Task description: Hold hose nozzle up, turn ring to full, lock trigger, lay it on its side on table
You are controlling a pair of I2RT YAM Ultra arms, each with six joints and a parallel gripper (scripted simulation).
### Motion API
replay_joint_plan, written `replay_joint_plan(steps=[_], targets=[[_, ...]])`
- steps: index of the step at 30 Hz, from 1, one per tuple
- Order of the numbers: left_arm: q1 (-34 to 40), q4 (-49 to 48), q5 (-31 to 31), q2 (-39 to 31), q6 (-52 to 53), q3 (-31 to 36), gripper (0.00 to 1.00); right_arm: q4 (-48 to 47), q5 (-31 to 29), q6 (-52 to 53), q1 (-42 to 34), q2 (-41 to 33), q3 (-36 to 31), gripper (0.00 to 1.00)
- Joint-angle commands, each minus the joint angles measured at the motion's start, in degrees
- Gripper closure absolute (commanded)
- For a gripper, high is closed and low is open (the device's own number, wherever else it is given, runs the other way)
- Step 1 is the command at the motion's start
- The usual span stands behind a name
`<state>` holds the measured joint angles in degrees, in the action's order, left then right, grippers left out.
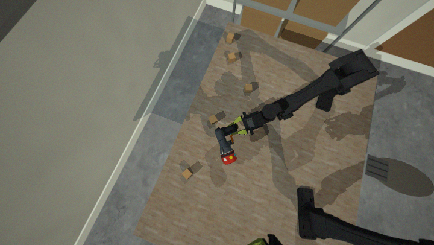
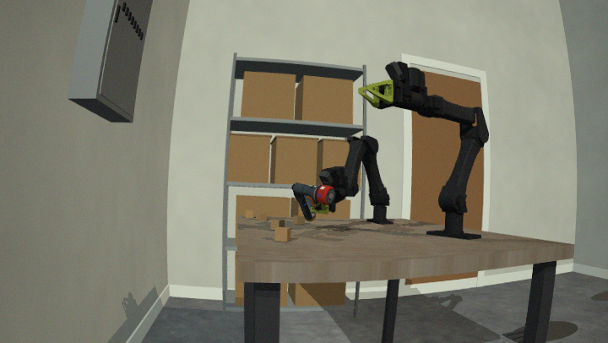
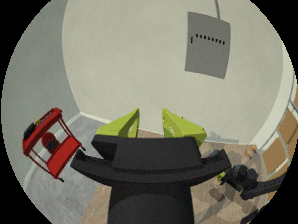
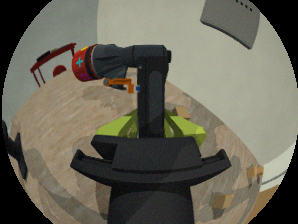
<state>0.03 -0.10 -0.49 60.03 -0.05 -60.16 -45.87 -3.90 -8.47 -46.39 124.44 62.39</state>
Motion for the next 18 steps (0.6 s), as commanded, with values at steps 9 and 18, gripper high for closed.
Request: replay_joint_plan(steps=[9, 18], targets=[[0.46, -0.40, 0.21, -0.34, 0.50, -2.24, 0.63, 23.94, 8.07, -7.21, 3.74, -5.27, 9.34, 0.65], [0.46, -0.40, 0.21, -0.34, 0.50, -2.24, 0.63, 33.16, 10.74, -9.69, 4.69, -5.90, 12.88, 0.65]])
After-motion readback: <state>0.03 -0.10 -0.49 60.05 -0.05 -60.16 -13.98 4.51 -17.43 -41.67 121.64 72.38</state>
